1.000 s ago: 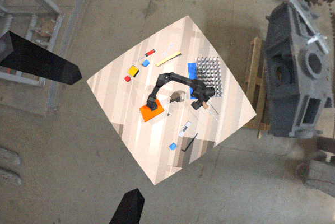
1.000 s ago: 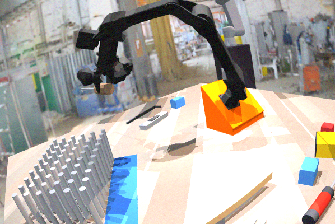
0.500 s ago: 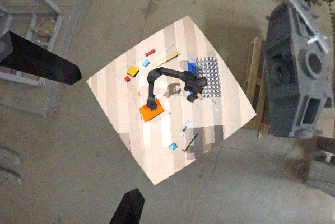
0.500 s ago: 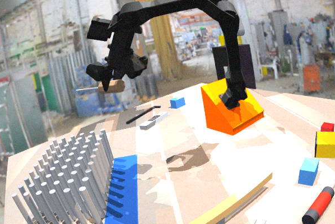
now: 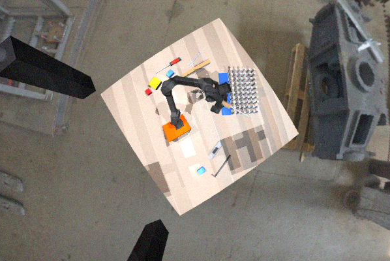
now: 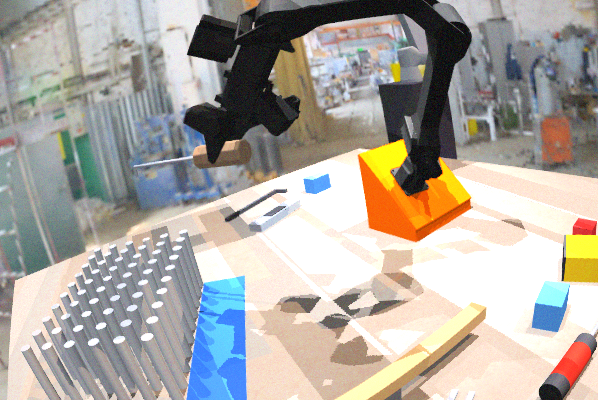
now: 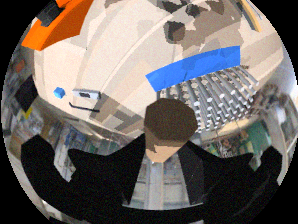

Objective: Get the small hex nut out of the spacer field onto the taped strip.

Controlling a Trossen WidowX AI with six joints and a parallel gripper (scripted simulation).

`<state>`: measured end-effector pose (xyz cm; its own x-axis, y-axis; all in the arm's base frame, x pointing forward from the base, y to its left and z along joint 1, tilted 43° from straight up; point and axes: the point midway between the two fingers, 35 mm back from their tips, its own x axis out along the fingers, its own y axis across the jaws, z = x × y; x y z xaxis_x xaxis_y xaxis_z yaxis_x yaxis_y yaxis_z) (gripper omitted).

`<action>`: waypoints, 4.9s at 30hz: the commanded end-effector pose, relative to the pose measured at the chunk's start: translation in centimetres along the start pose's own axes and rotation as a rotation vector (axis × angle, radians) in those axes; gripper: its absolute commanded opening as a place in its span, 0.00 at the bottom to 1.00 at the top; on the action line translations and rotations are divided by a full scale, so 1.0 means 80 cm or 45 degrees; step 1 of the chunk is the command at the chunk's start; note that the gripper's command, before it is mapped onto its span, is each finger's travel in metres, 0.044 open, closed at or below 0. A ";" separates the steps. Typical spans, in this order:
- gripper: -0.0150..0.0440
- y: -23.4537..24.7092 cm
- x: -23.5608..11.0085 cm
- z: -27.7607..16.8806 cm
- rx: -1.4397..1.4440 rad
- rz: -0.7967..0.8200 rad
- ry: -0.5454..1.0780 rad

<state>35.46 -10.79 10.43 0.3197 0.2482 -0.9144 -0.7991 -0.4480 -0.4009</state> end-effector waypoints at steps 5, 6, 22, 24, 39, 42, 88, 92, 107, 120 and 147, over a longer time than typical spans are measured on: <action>0.25 -0.010 -0.023 0.043 -0.136 -0.083 -0.003; 0.25 -0.010 -0.025 0.049 -0.152 -0.092 -0.004; 0.25 -0.010 -0.055 0.132 -0.402 -0.244 -0.018; 0.25 -0.008 -0.058 0.143 -0.432 -0.263 -0.019; 0.25 -0.001 -0.061 0.187 -0.569 -0.342 -0.025; 0.25 -0.003 -0.047 0.192 -0.572 -0.334 -0.026; 0.25 0.002 0.098 0.294 -0.558 -0.352 -0.024; 0.25 0.000 0.099 0.292 -0.559 -0.352 -0.024; 0.25 -0.005 0.104 0.287 -0.561 -0.353 -0.024; 0.25 -0.010 0.107 0.281 -0.563 -0.354 -0.024; 0.25 -0.019 0.116 0.269 -0.564 -0.355 -0.023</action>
<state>28.26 10.80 3.73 0.4740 0.4231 -0.7722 -0.3958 -0.6810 -0.6161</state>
